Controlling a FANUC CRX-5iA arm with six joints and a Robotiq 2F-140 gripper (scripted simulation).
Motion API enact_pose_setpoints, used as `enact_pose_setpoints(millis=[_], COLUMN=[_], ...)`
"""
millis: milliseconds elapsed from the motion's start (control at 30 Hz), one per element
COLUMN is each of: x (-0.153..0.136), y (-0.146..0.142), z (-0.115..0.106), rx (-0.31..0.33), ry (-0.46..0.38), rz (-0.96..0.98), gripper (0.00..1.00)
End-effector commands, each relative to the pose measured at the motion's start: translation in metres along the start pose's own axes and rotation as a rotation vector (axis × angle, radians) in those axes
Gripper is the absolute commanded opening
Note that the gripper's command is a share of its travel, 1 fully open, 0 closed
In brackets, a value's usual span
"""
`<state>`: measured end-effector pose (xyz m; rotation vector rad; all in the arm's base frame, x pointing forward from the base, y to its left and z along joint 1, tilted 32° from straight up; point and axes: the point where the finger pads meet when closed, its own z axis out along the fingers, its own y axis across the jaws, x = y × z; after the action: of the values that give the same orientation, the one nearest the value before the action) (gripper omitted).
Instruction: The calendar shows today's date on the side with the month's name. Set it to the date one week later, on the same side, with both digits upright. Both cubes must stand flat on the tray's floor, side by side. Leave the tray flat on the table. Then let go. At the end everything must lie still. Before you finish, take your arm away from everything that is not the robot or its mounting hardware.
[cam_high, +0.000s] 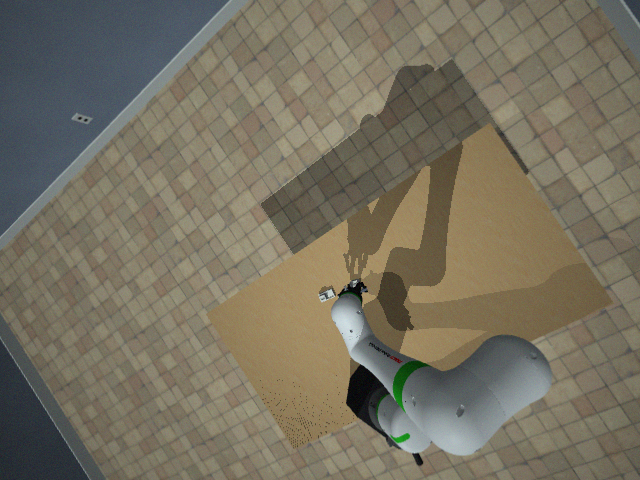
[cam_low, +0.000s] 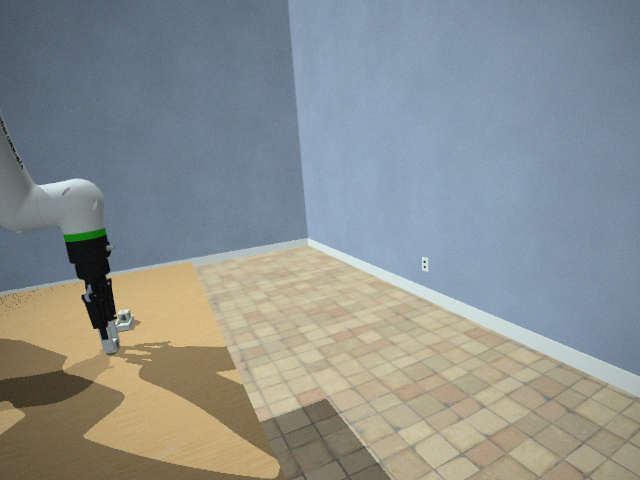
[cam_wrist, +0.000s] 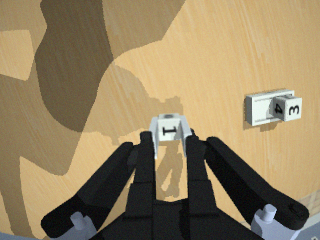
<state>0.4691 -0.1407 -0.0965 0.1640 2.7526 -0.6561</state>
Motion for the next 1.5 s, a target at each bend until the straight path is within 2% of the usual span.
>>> enact_pose_setpoints(millis=[0, 333, 833, 1200, 1467], x=[0.000, 0.000, 0.000, 0.000, 0.000], y=[0.000, 0.000, 0.000, 0.000, 0.000], z=[0.000, 0.000, 0.000, -0.001, -0.013], rx=[0.000, 0.000, 0.000, 0.000, 0.000], ry=[0.000, 0.000, 0.000, 0.000, 0.000], rz=[0.000, 0.000, 0.000, 0.000, 0.000], gripper=[0.16, 0.16, 0.28, 0.28, 0.28])
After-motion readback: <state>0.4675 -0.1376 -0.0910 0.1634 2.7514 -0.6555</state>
